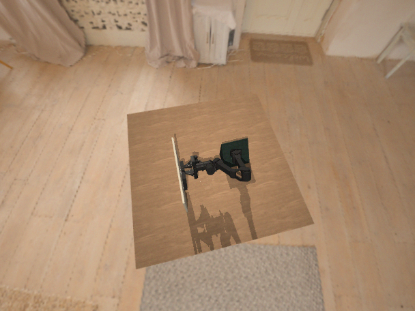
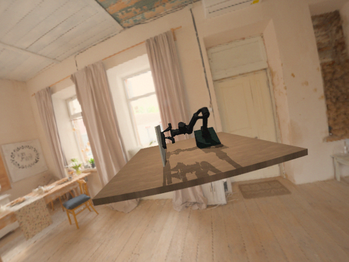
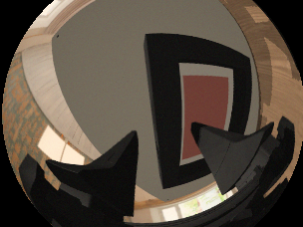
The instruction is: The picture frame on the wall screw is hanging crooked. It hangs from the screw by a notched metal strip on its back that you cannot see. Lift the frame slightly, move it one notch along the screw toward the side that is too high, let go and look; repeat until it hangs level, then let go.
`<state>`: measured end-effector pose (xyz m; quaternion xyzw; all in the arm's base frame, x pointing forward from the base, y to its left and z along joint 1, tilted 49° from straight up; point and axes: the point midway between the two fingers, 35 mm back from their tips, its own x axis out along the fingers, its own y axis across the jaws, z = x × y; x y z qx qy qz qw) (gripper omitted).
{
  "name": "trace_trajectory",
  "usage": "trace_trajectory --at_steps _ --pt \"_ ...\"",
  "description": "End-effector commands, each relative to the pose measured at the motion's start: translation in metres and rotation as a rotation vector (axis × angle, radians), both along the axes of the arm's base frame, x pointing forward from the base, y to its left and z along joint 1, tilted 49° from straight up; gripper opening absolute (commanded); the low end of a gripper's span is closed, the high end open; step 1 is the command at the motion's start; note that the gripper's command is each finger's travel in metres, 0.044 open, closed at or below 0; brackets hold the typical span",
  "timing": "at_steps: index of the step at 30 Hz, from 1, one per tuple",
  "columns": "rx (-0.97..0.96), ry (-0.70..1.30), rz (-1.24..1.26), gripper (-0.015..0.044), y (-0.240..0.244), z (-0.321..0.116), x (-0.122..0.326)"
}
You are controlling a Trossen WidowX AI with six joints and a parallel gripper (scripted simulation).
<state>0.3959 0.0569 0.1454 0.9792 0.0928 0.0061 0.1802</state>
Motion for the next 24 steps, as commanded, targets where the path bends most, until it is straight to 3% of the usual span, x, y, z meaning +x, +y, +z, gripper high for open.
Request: trace_trajectory --at_steps 1,12,18,24 --pt "-0.005 0.0 -0.005 0.026 -0.0007 -0.0002 0.0006" --pt "-0.005 0.0 -0.005 0.026 -0.0011 -0.0003 0.001" --pt "-0.005 0.0 -0.005 0.0103 -0.0011 -0.0003 0.001" --pt "-0.005 0.0 -0.005 0.0062 -0.0011 -0.0003 0.001"
